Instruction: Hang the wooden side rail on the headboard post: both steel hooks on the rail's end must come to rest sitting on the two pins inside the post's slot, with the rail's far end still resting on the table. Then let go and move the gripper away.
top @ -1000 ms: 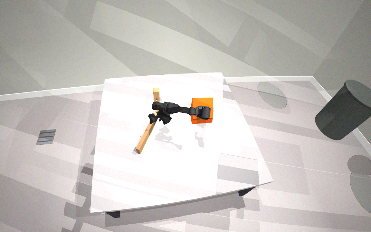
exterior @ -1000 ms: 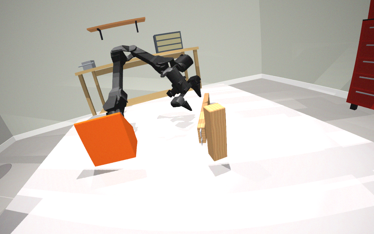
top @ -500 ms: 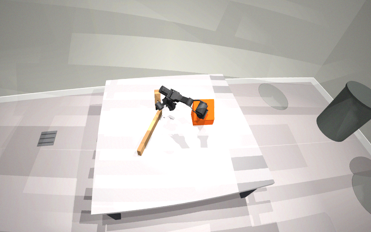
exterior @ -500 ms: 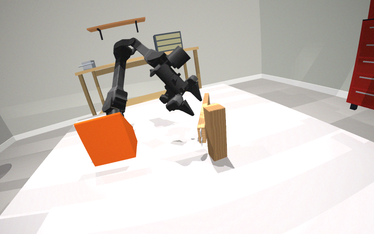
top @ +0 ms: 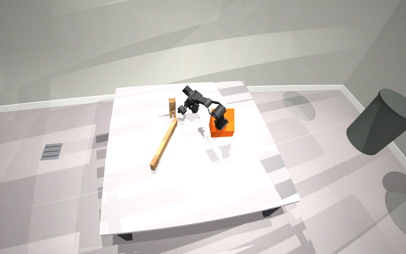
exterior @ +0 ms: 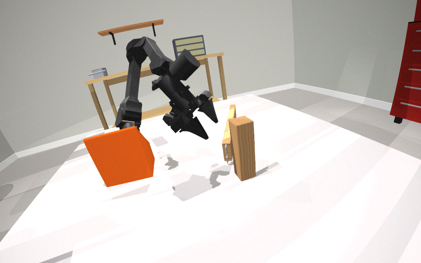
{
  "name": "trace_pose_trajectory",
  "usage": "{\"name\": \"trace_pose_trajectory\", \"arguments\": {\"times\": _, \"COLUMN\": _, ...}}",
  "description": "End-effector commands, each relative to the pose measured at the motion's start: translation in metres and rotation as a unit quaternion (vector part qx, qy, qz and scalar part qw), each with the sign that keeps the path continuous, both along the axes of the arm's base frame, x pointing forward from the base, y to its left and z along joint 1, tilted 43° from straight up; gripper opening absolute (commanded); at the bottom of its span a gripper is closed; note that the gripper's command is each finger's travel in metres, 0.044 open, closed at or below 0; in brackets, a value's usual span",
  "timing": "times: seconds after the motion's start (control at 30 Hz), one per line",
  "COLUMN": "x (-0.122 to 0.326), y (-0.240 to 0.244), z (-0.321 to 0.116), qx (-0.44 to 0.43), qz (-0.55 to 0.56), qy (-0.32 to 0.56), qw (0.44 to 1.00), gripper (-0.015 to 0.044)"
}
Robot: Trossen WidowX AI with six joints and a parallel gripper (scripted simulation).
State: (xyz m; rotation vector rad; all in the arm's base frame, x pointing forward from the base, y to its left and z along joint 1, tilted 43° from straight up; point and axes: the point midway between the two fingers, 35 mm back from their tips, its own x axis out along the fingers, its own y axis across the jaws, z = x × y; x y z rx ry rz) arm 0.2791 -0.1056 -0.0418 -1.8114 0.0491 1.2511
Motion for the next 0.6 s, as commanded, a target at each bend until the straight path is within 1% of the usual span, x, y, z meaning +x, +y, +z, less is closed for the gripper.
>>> {"name": "trace_pose_trajectory", "arguments": {"times": 0.0, "x": -0.0044, "y": -0.0024, "z": -0.0045, "qx": -0.004, "qz": 0.003, "qy": 0.003, "qw": 1.0, "gripper": 0.044}}
{"name": "trace_pose_trajectory", "arguments": {"times": 0.5, "x": -0.0044, "y": -0.0024, "z": -0.0045, "qx": -0.004, "qz": 0.003, "qy": 0.003, "qw": 1.0, "gripper": 0.044}}
{"name": "trace_pose_trajectory", "arguments": {"times": 0.57, "x": -0.0042, "y": -0.0016, "z": -0.0047, "qx": 0.006, "qz": -0.018, "qy": 0.018, "qw": 1.0, "gripper": 0.044}}
